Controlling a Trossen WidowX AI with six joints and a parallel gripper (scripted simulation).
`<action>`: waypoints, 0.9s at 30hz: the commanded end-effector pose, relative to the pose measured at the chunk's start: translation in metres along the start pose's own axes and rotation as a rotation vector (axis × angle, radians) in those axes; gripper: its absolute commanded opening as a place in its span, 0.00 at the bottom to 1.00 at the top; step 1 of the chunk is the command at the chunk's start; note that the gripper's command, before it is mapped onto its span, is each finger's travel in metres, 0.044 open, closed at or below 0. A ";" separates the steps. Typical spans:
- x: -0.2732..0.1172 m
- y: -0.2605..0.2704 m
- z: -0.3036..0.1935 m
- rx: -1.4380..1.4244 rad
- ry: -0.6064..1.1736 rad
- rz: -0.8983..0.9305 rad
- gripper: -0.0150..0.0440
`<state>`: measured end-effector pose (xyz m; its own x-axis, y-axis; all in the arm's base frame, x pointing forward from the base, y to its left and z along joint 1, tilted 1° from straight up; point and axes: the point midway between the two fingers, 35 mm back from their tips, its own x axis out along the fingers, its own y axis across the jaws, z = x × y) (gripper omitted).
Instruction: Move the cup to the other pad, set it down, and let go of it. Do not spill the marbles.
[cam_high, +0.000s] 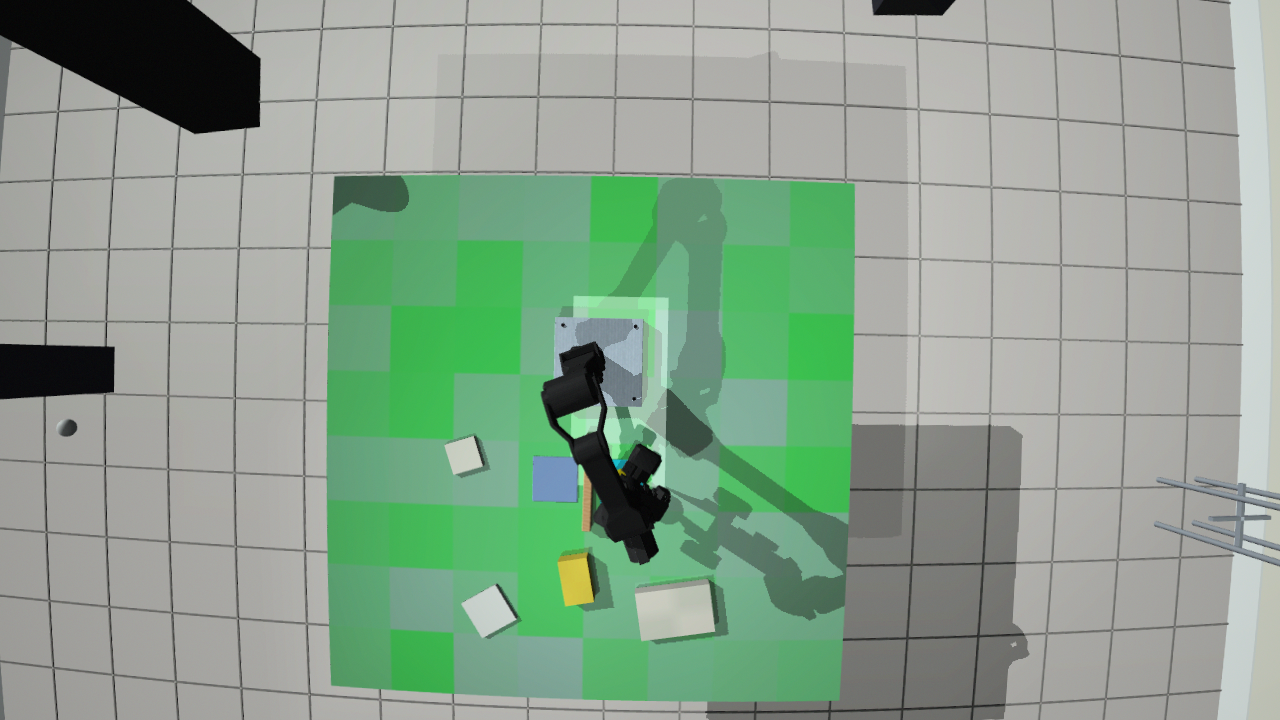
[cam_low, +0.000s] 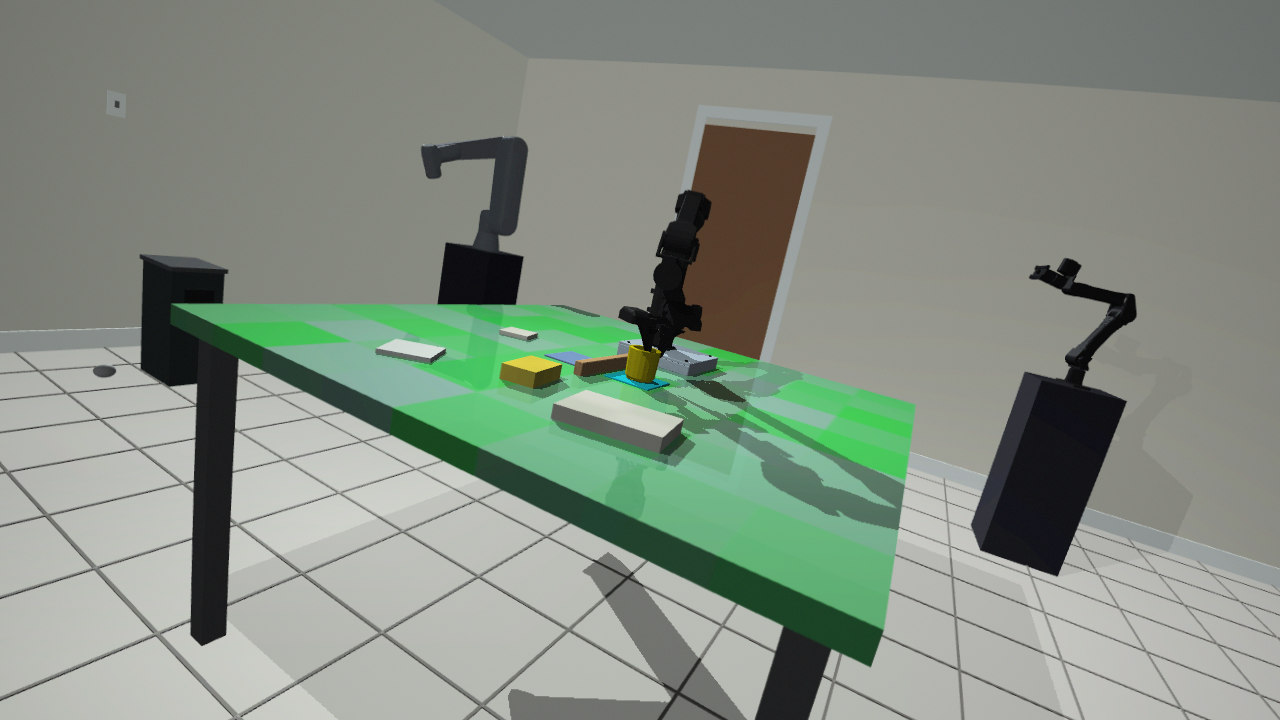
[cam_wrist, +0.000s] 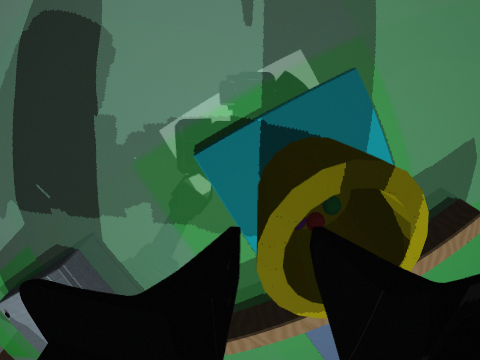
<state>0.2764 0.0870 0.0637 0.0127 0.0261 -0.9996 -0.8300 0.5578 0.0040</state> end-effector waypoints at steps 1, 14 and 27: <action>-0.009 -0.001 0.001 -0.001 -0.008 -0.005 0.50; -0.028 0.000 0.000 0.001 -0.010 -0.005 0.50; -0.033 0.000 -0.003 0.005 -0.003 -0.002 0.68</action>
<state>0.2742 0.0840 0.0977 0.0175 0.0277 -0.9995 -0.8273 0.5617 0.0010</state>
